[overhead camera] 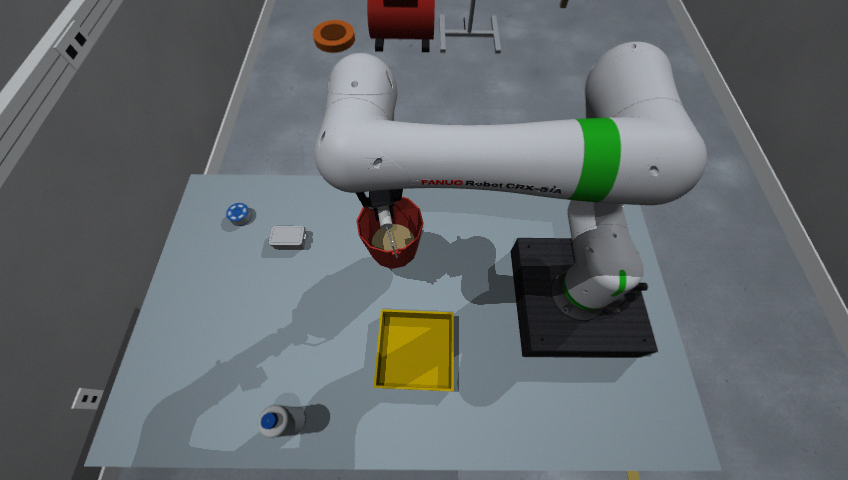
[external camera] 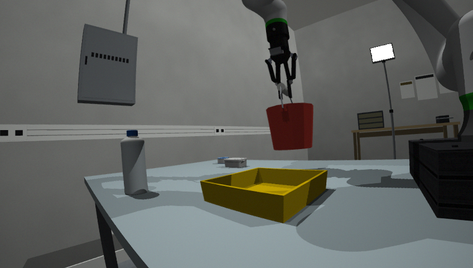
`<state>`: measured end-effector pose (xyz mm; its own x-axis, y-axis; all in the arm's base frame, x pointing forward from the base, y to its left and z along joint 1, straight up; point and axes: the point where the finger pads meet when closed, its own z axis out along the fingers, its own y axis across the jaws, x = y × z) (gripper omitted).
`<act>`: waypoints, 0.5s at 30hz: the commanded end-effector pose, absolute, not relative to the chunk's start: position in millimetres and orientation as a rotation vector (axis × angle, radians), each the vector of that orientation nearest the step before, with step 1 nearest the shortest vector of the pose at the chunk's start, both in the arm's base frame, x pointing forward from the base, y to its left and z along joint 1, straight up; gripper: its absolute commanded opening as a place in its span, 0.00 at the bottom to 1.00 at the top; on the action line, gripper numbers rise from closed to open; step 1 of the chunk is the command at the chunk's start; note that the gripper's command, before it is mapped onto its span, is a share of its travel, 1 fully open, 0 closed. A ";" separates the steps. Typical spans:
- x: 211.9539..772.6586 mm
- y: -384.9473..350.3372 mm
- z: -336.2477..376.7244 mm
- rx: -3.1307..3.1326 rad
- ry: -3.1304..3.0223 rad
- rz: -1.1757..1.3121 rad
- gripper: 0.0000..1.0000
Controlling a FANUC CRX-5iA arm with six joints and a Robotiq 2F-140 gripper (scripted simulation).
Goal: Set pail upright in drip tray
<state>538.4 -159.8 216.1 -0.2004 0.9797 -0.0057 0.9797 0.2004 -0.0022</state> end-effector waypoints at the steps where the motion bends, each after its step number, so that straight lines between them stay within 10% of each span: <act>1: 538.2 -157.7 217.2 1.983 2.430 -0.008 0.10; 15: 534.3 -139.7 217.1 1.983 2.430 -0.007 0.10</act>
<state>534.5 -141.9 216.0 -0.2002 0.9797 -0.0060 0.9797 0.2002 -0.0022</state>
